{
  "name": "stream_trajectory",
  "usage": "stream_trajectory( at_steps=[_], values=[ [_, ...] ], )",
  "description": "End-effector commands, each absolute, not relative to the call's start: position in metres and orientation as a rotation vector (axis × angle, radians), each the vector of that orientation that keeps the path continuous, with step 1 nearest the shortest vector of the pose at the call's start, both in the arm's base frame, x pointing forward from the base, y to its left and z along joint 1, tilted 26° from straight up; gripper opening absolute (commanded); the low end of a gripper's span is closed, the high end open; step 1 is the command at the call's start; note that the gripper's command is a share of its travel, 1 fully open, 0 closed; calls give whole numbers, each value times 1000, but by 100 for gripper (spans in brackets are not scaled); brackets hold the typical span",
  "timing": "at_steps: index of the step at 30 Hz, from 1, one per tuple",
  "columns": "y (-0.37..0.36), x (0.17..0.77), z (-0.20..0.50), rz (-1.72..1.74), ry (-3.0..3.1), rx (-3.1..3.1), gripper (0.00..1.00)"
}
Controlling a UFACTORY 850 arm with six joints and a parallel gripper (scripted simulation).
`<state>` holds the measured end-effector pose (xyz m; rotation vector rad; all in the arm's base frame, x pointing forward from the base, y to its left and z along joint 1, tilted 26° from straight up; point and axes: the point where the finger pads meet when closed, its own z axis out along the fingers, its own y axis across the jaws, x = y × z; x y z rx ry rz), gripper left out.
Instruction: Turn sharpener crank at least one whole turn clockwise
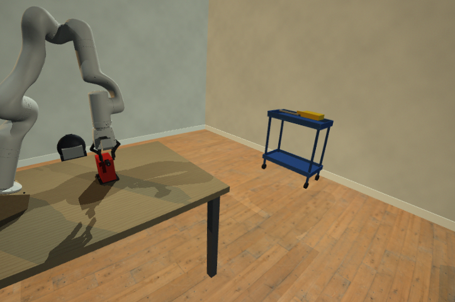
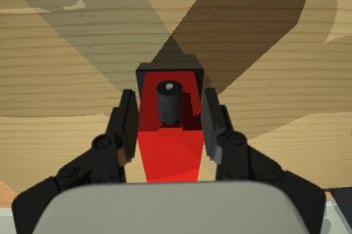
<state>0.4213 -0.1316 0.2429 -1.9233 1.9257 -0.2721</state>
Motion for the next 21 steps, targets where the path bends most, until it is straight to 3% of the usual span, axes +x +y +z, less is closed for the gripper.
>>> stream_trajectory(
  at_steps=[1, 21],
  values=[
    [-132, 422, 244, -274, 1925, -1923, 54],
    [-131, 424, 238, -274, 1925, -1923, 54]
  ],
)
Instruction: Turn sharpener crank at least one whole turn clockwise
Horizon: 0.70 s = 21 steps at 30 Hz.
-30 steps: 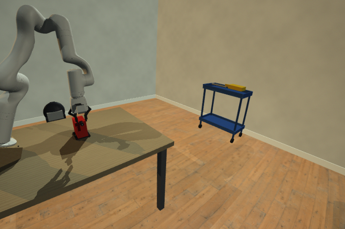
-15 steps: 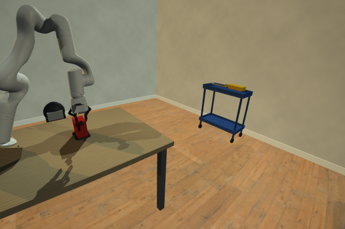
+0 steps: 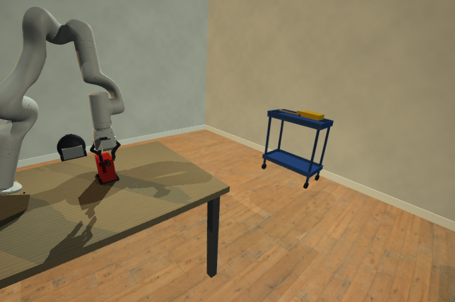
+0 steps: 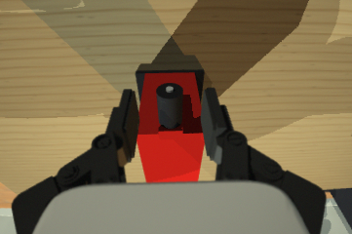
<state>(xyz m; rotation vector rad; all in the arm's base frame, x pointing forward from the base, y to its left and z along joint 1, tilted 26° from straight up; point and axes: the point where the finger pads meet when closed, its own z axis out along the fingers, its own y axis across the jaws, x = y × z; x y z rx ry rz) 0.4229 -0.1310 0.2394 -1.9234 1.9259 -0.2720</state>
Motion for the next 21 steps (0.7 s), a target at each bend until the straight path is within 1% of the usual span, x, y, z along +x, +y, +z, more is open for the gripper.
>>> stream_trajectory(
  at_steps=[1, 21],
  values=[
    [-131, 425, 237, -274, 1925, -1923, 54],
    [-128, 434, 218, -274, 1925, -1923, 54]
  ],
)
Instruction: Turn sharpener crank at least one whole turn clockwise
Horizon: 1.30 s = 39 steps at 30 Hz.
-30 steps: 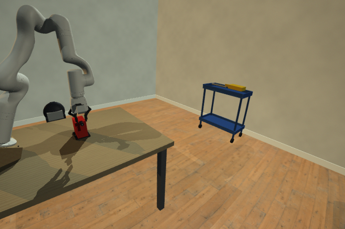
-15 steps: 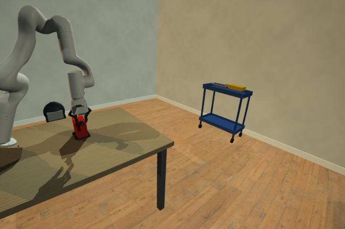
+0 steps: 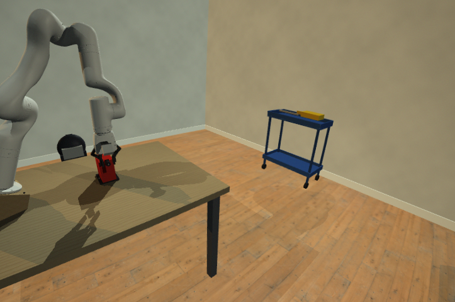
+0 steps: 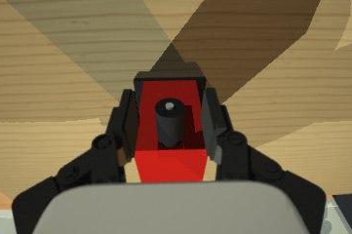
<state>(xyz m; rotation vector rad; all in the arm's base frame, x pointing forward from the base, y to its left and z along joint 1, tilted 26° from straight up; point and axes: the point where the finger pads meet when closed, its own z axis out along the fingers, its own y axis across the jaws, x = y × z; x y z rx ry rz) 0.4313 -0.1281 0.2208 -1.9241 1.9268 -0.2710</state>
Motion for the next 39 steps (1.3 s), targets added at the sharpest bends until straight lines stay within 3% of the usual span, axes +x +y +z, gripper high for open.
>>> stream_trajectory(
  at_steps=[1, 39],
  values=[
    [-128, 434, 217, -274, 1925, -1923, 54],
    [-126, 438, 207, -274, 1925, -1923, 54]
  ],
)
